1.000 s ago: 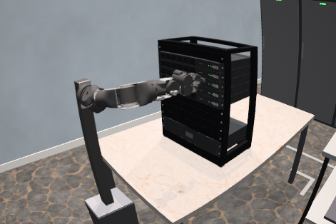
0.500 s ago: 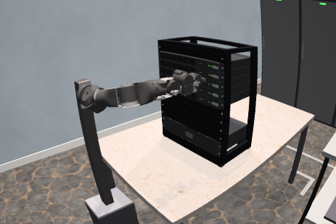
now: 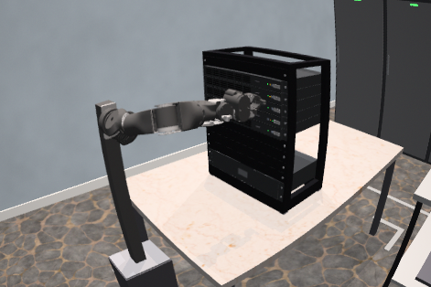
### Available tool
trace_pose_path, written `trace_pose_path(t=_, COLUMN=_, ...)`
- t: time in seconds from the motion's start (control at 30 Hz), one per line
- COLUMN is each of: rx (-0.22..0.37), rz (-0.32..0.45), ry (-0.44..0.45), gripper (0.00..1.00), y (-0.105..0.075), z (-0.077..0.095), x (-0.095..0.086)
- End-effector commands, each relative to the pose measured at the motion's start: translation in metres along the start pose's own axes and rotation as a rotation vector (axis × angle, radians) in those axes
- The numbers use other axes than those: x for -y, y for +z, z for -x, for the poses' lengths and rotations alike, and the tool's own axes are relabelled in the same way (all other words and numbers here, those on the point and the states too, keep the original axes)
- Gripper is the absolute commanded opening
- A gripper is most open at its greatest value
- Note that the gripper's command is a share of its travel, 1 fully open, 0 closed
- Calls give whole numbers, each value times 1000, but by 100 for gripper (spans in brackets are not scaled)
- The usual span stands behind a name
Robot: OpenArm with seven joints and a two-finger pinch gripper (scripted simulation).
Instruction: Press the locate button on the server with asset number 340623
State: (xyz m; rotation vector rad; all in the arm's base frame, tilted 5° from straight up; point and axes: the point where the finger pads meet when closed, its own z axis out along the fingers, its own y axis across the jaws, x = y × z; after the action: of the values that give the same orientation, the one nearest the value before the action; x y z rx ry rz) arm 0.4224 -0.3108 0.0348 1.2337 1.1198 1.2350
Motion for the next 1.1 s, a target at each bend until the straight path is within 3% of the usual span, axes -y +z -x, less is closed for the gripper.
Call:
trace_pose_path(t=0.0, rx=-6, rz=15, ry=6, gripper=0, y=2, z=-2, x=-4)
trace_pose_path(t=1.07, rx=-6, rz=15, ry=6, gripper=0, y=34, z=-2, x=-5)
